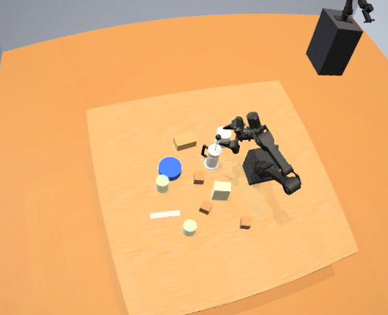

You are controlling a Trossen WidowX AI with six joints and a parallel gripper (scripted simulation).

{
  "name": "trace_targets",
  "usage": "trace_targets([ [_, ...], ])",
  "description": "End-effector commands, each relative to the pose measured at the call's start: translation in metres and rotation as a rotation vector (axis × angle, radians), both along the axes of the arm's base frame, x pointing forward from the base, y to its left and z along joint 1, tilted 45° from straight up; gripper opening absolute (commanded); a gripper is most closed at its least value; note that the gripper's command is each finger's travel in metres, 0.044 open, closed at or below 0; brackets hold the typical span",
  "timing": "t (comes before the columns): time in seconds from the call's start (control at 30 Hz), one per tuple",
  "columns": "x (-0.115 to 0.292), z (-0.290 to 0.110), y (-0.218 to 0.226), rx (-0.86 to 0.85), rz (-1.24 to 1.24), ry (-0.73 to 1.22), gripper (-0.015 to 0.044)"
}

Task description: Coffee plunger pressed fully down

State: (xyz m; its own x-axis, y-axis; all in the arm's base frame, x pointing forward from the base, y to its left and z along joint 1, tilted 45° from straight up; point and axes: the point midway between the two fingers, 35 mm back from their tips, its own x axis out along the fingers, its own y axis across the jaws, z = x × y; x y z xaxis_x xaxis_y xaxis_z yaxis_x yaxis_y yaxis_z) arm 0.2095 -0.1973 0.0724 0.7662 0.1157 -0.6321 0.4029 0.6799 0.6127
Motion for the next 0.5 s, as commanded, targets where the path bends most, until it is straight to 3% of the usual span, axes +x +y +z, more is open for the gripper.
trace_targets([
  [0.0,0.004,-0.007,0.002,0.012,-0.002,0.008,0.044],
  [0.33,0.014,-0.015,0.005,0.012,-0.003,0.005,0.044],
  [0.47,0.014,-0.015,0.005,0.012,-0.003,0.005,0.0335],
])
